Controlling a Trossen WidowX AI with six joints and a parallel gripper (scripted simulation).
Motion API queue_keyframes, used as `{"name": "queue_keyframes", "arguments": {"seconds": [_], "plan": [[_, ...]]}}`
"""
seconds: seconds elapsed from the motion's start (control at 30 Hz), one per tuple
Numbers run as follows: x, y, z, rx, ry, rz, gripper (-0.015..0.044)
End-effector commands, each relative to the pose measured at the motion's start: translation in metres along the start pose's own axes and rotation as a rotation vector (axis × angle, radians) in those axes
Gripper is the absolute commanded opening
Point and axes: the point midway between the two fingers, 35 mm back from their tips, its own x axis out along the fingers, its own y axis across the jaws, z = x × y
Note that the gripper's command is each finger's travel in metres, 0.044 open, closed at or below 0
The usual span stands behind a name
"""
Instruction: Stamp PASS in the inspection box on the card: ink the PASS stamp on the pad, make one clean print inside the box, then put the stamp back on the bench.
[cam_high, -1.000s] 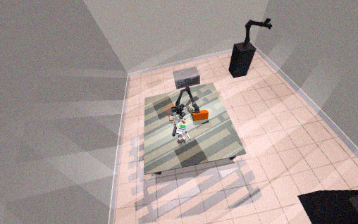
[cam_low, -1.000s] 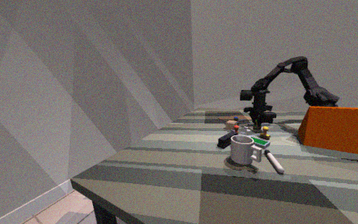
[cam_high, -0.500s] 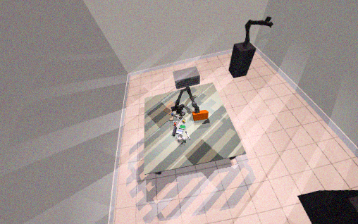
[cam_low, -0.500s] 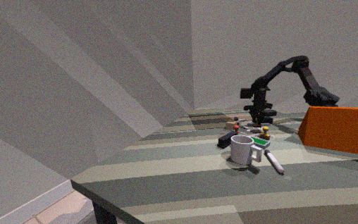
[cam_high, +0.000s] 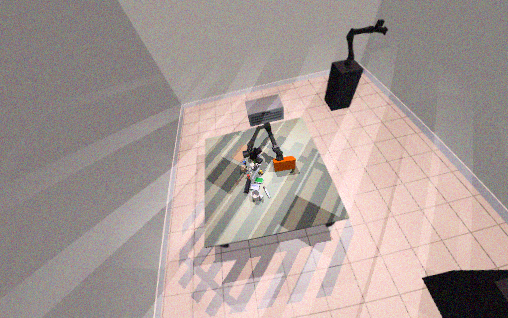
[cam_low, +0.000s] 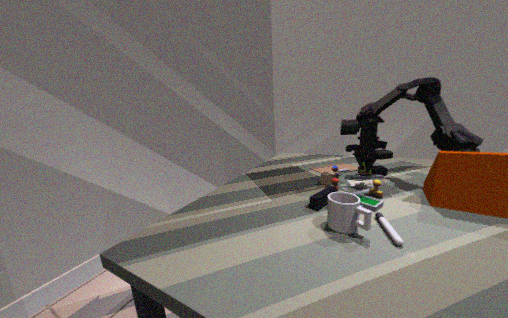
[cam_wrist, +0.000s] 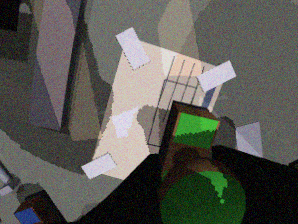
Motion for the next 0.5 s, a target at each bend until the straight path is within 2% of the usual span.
{"name": "queue_keyframes", "arguments": {"seconds": [0.0, 0.47], "plan": [[-0.008, 0.001, -0.001, 0.005, 0.005, -0.002, 0.0], [-0.029, 0.0, 0.001, 0.005, 0.002, 0.0, 0.0]]}}
